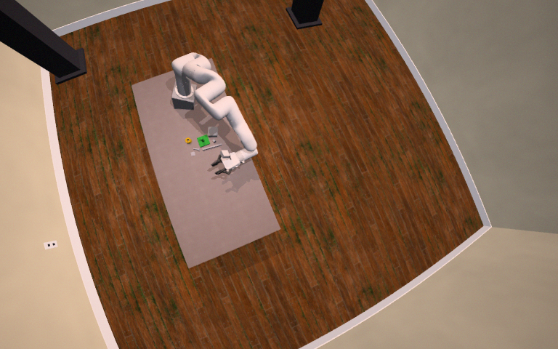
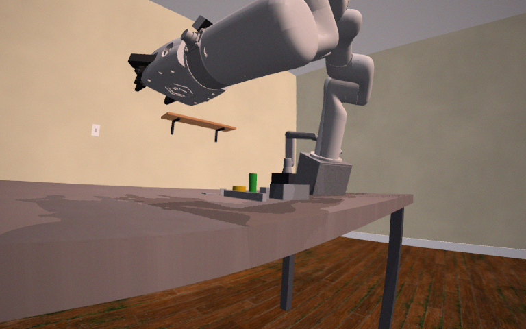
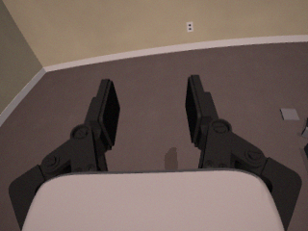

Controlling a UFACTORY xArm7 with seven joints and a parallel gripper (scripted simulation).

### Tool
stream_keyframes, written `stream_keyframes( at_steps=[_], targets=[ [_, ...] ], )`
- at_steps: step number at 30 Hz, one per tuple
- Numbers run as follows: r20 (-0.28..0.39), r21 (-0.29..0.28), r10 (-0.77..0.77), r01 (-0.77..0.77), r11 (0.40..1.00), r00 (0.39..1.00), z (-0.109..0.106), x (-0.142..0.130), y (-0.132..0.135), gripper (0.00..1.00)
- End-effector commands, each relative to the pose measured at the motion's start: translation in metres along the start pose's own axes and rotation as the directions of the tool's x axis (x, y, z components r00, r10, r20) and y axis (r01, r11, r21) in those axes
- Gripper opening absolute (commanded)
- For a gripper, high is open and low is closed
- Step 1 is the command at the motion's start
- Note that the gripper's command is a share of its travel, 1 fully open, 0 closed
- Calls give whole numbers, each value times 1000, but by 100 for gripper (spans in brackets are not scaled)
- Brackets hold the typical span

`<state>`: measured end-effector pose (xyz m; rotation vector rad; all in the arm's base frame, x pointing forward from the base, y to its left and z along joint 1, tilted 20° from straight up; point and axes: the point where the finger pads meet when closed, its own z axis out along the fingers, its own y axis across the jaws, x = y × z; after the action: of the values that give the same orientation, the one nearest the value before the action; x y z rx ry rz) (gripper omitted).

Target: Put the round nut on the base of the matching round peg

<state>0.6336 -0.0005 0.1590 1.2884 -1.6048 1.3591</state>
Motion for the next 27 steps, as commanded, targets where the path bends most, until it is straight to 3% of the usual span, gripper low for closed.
stream_keyframes(
  at_steps=[1,6,8,14,23,25,27],
  targets=[
    [56,110,-73,67,992,996,44,-11,-30,60],
    [101,219,-189,163,962,977,86,-25,-44,60],
    [101,219,-189,163,962,977,86,-25,-44,60],
    [151,355,-363,292,888,920,134,-46,-43,60],
    [221,553,-638,444,705,737,189,-80,8,60],
    [221,553,-638,444,705,737,189,-80,8,60],
    [236,596,-692,461,657,682,197,-86,27,60]
  ],
)
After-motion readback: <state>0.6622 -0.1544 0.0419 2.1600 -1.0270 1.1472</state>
